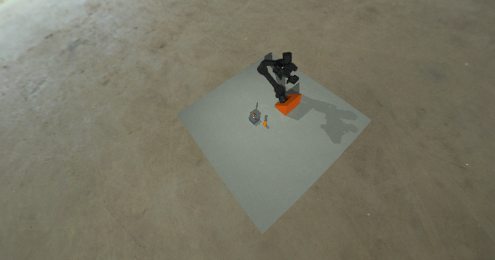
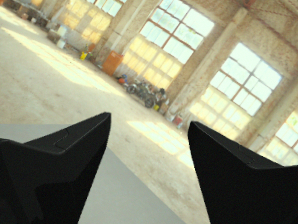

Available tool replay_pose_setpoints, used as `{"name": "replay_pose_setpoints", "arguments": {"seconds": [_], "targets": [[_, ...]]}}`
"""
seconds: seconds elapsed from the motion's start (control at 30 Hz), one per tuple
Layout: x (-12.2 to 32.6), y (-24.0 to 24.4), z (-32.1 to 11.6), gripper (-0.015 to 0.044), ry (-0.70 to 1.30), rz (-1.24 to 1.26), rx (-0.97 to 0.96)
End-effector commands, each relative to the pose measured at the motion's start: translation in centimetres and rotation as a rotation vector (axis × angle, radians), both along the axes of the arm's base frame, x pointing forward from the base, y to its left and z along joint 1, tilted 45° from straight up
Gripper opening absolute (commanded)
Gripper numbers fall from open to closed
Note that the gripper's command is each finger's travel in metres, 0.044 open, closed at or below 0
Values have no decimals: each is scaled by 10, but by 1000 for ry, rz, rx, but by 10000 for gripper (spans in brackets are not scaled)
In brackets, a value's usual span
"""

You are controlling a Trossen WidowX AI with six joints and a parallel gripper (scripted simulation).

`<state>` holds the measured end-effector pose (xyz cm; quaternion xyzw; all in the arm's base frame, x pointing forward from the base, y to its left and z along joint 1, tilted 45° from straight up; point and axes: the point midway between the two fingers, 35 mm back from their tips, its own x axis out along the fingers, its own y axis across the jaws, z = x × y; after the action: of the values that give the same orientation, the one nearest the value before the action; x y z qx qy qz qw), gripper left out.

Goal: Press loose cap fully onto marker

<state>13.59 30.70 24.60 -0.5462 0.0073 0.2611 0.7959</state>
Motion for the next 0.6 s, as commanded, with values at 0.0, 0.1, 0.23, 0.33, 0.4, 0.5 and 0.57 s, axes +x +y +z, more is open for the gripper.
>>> {"name": "replay_pose_setpoints", "arguments": {"seconds": [0.0, 0.1, 0.23, 0.33, 0.4, 0.5, 0.57], "targets": [[59, -13, -44, 237, 219, -303, 100], [80, -25, -63, 237, 292, -440, 141], [105, -46, -88, 237, 378, -644, 204], [122, -66, -106, 237, 431, -813, 256], [132, -81, -118, 237, 460, -933, 294], [145, -106, -136, 237, 491, -1123, 353], [152, -123, -147, 237, 502, -1255, 393]]}}
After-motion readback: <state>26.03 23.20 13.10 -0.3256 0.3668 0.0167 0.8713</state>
